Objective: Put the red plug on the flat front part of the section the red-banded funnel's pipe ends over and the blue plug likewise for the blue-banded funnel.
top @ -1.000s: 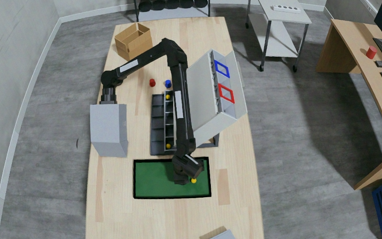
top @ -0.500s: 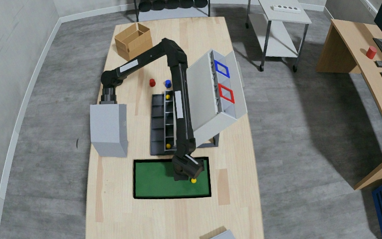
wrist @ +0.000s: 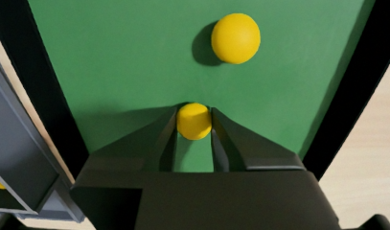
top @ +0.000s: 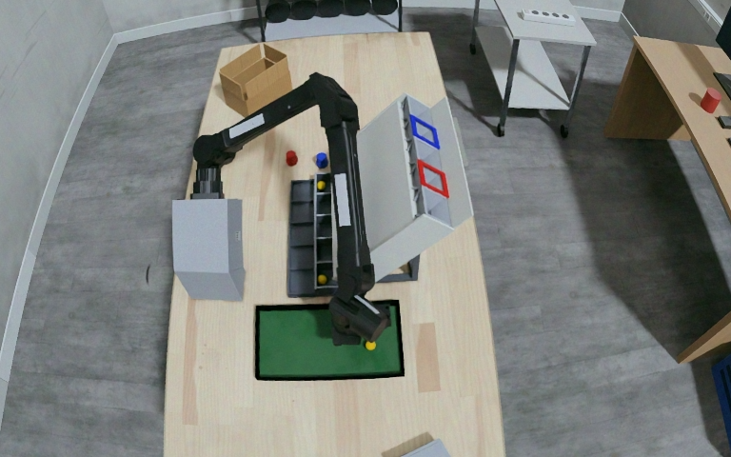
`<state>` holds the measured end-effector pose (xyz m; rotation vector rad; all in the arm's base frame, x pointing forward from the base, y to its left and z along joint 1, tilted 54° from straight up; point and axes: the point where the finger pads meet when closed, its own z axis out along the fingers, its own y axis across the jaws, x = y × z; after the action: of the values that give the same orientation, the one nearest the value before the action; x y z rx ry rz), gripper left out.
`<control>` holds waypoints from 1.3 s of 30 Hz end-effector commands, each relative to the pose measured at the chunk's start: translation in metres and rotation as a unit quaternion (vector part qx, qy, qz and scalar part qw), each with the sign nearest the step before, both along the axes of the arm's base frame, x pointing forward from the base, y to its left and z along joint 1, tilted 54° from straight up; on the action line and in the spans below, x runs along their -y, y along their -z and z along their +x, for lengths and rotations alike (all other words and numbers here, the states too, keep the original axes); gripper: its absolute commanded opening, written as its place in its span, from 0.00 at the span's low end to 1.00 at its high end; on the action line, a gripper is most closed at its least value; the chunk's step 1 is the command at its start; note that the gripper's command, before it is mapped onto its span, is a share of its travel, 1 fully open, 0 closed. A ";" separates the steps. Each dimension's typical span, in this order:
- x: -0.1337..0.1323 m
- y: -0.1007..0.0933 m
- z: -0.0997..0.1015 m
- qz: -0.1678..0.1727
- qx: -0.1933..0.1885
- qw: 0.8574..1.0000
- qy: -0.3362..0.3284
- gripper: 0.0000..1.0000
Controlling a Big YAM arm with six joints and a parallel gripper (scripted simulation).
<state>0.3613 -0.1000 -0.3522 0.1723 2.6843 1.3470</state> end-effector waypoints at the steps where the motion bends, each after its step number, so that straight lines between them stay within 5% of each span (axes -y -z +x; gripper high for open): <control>1: 0.010 -0.003 0.007 -0.006 0.009 1.000 0.006 0.00; 4: 0.010 -0.003 0.007 -0.006 0.009 1.000 0.006 0.00; 19: 0.121 -0.087 -0.016 -0.003 0.000 1.000 -0.002 0.00; 39: 0.123 -0.086 -0.016 -0.006 0.000 1.000 -0.003 0.00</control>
<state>0.3341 -0.2093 -0.2661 0.1941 2.6977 1.3703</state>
